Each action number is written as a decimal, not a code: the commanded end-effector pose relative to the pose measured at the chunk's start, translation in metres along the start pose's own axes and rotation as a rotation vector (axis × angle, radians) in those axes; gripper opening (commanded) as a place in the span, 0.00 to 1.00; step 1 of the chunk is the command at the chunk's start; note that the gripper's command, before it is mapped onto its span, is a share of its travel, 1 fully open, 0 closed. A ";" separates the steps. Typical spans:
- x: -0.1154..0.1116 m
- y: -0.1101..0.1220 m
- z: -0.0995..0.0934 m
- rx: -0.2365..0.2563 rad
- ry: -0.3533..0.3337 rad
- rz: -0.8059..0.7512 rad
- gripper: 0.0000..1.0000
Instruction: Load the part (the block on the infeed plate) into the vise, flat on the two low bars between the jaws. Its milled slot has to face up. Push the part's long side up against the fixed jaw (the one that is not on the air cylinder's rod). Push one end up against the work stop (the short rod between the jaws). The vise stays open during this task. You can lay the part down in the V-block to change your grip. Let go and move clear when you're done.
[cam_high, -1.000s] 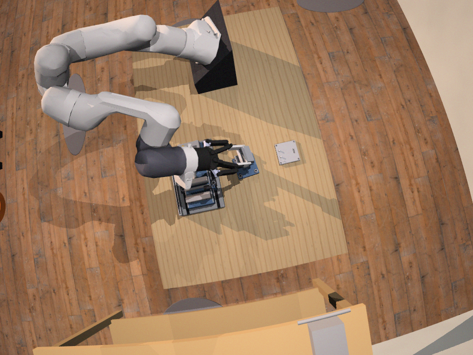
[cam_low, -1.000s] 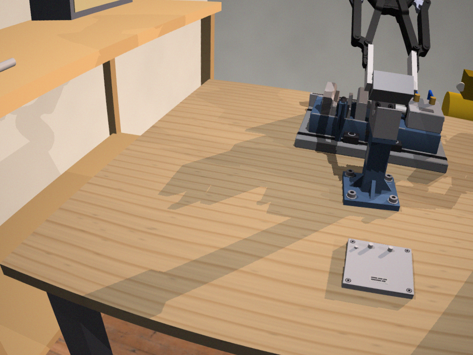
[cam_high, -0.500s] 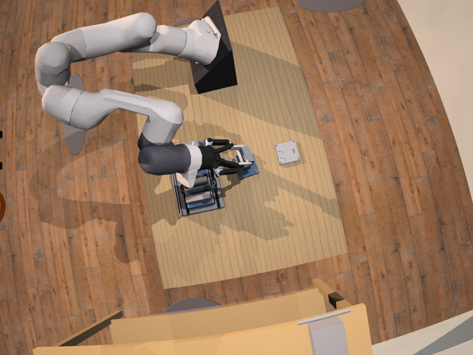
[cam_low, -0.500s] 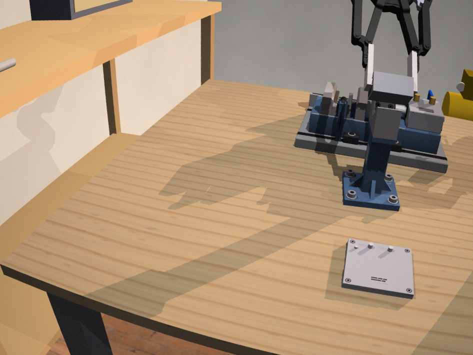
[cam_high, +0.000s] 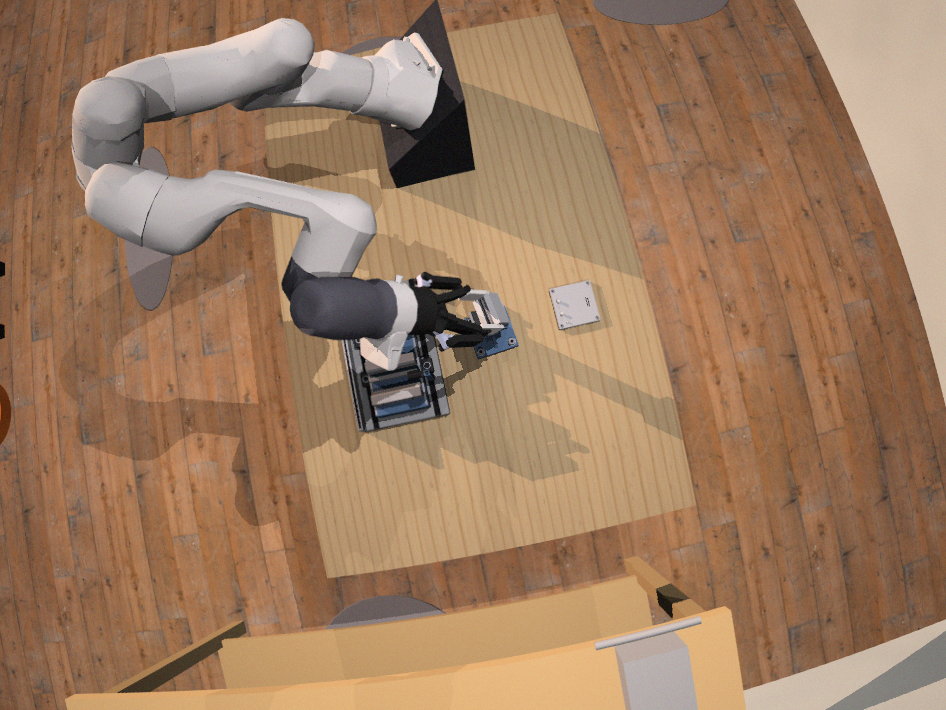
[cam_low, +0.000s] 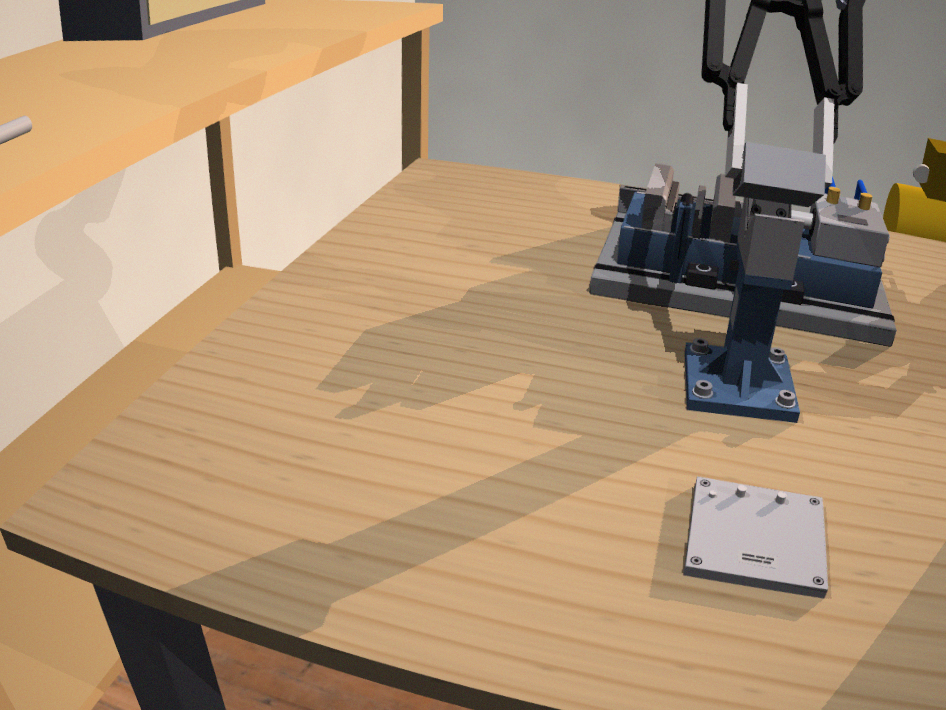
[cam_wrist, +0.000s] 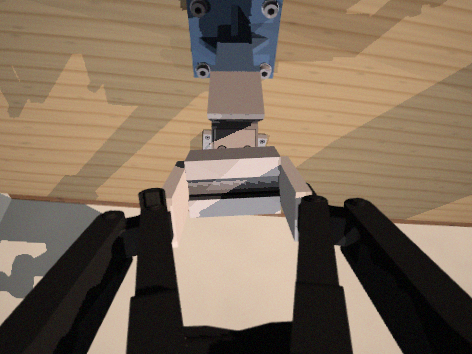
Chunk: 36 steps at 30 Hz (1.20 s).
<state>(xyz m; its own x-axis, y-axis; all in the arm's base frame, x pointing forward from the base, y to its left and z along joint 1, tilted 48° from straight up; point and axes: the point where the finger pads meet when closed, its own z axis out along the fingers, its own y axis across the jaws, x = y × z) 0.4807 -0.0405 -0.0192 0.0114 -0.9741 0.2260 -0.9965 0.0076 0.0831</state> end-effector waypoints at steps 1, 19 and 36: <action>0.000 0.000 0.000 -0.004 0.048 0.054 0.00; -0.005 0.000 0.001 -0.009 0.243 0.053 0.00; -0.009 0.000 0.002 -0.014 0.423 0.053 0.00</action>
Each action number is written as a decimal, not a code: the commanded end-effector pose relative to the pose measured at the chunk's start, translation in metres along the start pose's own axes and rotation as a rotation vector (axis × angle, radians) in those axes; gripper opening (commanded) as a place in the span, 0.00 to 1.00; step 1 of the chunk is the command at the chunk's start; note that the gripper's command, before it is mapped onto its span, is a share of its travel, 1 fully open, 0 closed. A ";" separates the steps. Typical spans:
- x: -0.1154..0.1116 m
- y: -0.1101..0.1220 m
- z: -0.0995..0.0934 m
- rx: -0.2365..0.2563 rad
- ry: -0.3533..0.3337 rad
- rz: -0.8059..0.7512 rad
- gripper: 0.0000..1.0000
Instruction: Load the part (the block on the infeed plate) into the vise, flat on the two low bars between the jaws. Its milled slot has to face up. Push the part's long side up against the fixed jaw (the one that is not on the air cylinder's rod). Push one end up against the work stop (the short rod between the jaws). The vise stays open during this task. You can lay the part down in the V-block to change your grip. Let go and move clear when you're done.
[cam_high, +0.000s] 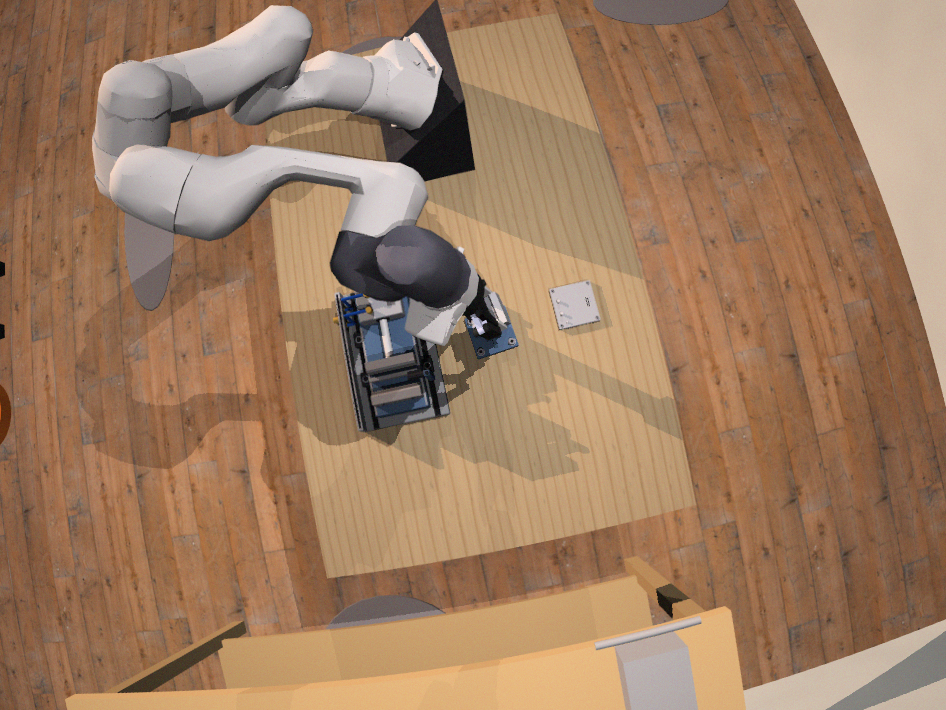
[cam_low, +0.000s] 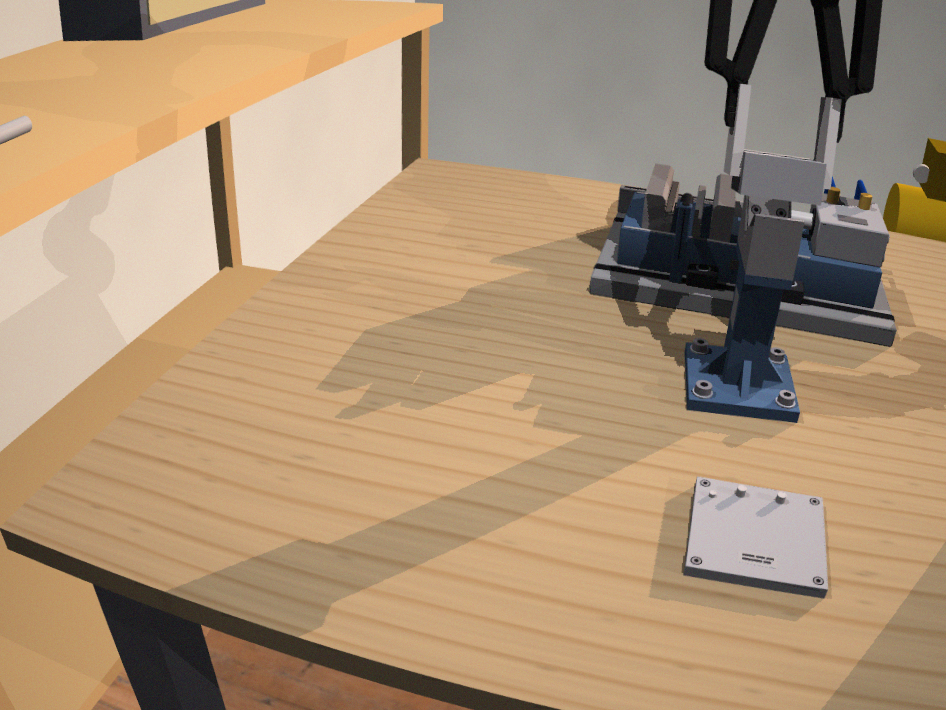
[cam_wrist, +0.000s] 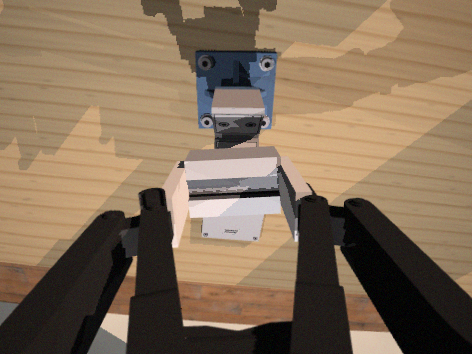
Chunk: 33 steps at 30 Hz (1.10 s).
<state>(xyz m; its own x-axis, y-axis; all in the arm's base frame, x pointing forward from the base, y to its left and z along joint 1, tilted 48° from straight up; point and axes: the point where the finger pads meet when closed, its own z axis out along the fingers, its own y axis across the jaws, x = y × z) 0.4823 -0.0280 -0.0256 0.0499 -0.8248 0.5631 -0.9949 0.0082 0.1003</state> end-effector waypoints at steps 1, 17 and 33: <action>0.004 0.002 0.001 -0.009 0.060 0.058 0.00; 0.001 0.002 0.001 -0.012 0.174 0.058 0.00; 0.000 0.002 0.001 -0.014 0.219 0.058 0.00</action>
